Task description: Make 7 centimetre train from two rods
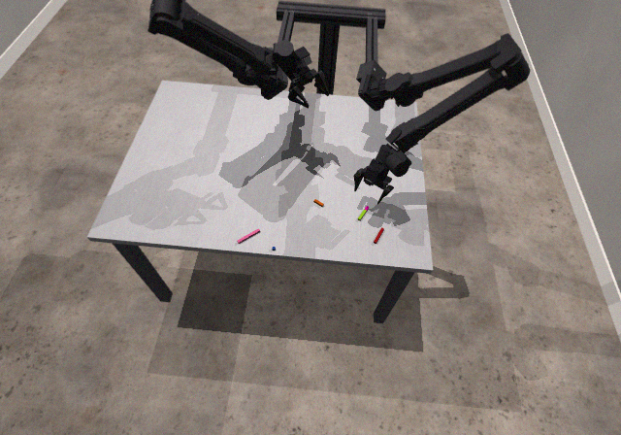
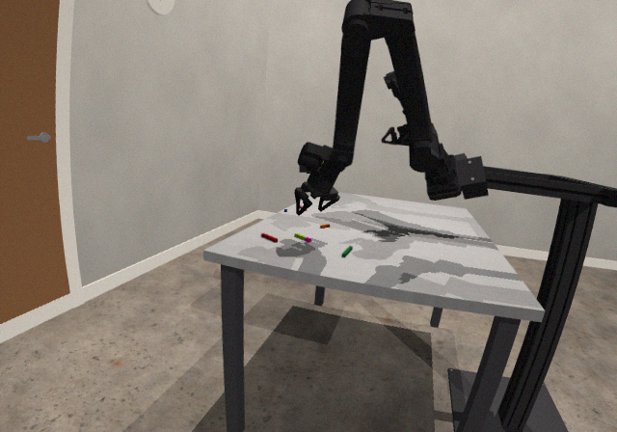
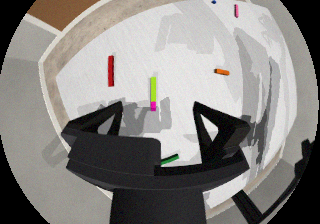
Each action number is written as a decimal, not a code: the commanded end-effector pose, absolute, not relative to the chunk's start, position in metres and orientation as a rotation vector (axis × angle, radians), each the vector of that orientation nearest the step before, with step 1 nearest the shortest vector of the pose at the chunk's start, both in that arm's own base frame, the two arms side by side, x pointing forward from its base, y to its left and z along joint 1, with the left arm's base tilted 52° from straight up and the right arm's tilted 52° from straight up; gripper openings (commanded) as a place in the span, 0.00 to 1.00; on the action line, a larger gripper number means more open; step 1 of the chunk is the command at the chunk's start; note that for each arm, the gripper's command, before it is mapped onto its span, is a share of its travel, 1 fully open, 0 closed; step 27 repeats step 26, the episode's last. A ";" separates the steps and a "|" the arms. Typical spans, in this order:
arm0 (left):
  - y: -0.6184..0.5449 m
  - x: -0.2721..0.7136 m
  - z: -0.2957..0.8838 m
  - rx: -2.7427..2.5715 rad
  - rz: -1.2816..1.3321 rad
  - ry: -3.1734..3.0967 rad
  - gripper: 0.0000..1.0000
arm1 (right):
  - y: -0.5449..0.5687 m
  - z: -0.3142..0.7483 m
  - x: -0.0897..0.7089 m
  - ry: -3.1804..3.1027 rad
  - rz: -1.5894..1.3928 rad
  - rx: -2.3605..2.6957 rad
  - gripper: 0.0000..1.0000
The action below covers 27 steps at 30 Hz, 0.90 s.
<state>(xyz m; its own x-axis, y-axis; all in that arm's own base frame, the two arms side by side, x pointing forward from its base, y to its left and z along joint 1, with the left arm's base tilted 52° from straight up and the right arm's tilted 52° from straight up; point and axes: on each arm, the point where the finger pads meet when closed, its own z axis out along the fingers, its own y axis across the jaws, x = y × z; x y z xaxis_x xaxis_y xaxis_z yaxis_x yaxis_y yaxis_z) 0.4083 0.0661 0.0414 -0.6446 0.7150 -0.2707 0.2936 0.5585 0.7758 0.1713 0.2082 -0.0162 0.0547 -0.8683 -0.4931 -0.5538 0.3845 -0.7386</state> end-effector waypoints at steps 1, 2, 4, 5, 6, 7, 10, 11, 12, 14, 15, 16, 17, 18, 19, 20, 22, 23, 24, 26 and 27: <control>0.063 0.413 0.050 0.843 0.919 2.097 1.00 | 0.218 -0.013 0.167 1.619 -0.335 -1.278 1.00; 0.062 0.413 0.049 0.840 0.907 2.094 1.00 | 0.218 -0.013 0.167 1.619 -0.335 -1.278 1.00; 0.062 0.413 0.049 0.836 0.902 2.095 1.00 | 0.218 -0.013 0.167 1.619 -0.335 -1.278 1.00; 0.062 0.413 0.049 0.836 0.902 2.095 1.00 | 0.218 -0.013 0.167 1.619 -0.335 -1.278 1.00; 0.062 0.413 0.049 0.836 0.902 2.095 1.00 | 0.218 -0.013 0.167 1.619 -0.335 -1.278 1.00; 0.062 0.413 0.049 0.836 0.902 2.095 1.00 | 0.218 -0.013 0.167 1.619 -0.335 -1.278 1.00; 0.062 0.413 0.049 0.836 0.902 2.095 1.00 | 0.218 -0.013 0.167 1.619 -0.335 -1.278 1.00; 0.062 0.413 0.049 0.836 0.902 2.095 1.00 | 0.218 -0.013 0.167 1.619 -0.335 -1.278 1.00; 0.060 0.414 0.049 0.841 0.898 2.091 1.00 | 0.218 -0.013 0.167 1.619 -0.335 -1.278 1.00; 0.059 0.414 0.049 0.842 0.898 2.091 1.00 | 0.218 -0.013 0.167 1.619 -0.335 -1.278 1.00; 0.059 0.414 0.049 0.842 0.898 2.091 1.00 | 0.218 -0.013 0.167 1.619 -0.335 -1.278 1.00; 0.059 0.414 0.049 0.842 0.898 2.091 1.00 | 0.218 -0.013 0.167 1.619 -0.335 -1.278 1.00; 0.059 0.414 0.049 0.842 0.898 2.091 1.00 | 0.218 -0.013 0.167 1.619 -0.335 -1.278 1.00; 0.059 0.414 0.049 0.842 0.898 2.091 1.00 | 0.218 -0.013 0.167 1.619 -0.335 -1.278 1.00; 0.059 0.414 0.049 0.842 0.898 2.091 1.00 | 0.218 -0.013 0.167 1.619 -0.335 -1.278 1.00; 0.059 0.416 0.053 0.839 0.901 2.084 1.00 | 0.218 -0.013 0.167 1.619 -0.335 -1.278 1.00; 0.059 0.416 0.053 0.839 0.901 2.084 1.00 | 0.218 -0.013 0.167 1.619 -0.335 -1.278 1.00; 0.059 0.416 0.053 0.839 0.901 2.084 1.00 | 0.218 -0.013 0.167 1.619 -0.335 -1.278 1.00; 0.059 0.416 0.053 0.839 0.901 2.084 1.00 | 0.218 -0.013 0.167 1.619 -0.335 -1.278 1.00; 0.059 0.416 0.053 0.839 0.901 2.084 1.00 | 0.218 -0.013 0.167 1.619 -0.335 -1.278 1.00; 0.059 0.416 0.053 0.839 0.901 2.084 1.00 | 0.218 -0.013 0.167 1.619 -0.335 -1.278 1.00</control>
